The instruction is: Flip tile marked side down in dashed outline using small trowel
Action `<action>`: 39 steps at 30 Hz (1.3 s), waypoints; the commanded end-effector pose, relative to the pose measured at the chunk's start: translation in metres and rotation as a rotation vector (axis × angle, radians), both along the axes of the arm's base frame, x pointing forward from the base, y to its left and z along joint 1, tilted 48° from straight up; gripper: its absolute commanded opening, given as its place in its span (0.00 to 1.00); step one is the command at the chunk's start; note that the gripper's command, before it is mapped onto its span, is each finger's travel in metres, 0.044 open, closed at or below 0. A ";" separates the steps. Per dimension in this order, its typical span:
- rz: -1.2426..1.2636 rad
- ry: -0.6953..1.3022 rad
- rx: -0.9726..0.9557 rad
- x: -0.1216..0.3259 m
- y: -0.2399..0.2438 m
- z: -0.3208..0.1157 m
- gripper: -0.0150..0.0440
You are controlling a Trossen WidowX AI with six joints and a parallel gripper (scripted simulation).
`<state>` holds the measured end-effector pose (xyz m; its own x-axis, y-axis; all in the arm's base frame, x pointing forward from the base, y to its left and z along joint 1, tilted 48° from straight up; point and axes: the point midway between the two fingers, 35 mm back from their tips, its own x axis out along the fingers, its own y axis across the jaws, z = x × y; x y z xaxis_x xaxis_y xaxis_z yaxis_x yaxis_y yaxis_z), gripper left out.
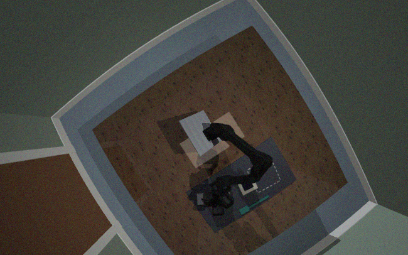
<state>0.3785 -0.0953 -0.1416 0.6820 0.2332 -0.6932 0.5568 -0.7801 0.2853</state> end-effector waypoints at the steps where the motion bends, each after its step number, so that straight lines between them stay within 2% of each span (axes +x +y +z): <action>1: -0.013 -0.022 -0.018 0.004 -0.022 0.017 0.25; 7: -0.013 -0.024 -0.018 0.001 -0.040 0.035 0.25; 19: -0.009 -0.027 -0.020 0.001 -0.040 0.036 0.25; 31: 0.260 -0.281 -0.120 0.004 0.012 0.076 0.25; 39: 0.276 -0.296 -0.127 0.003 0.015 0.078 0.25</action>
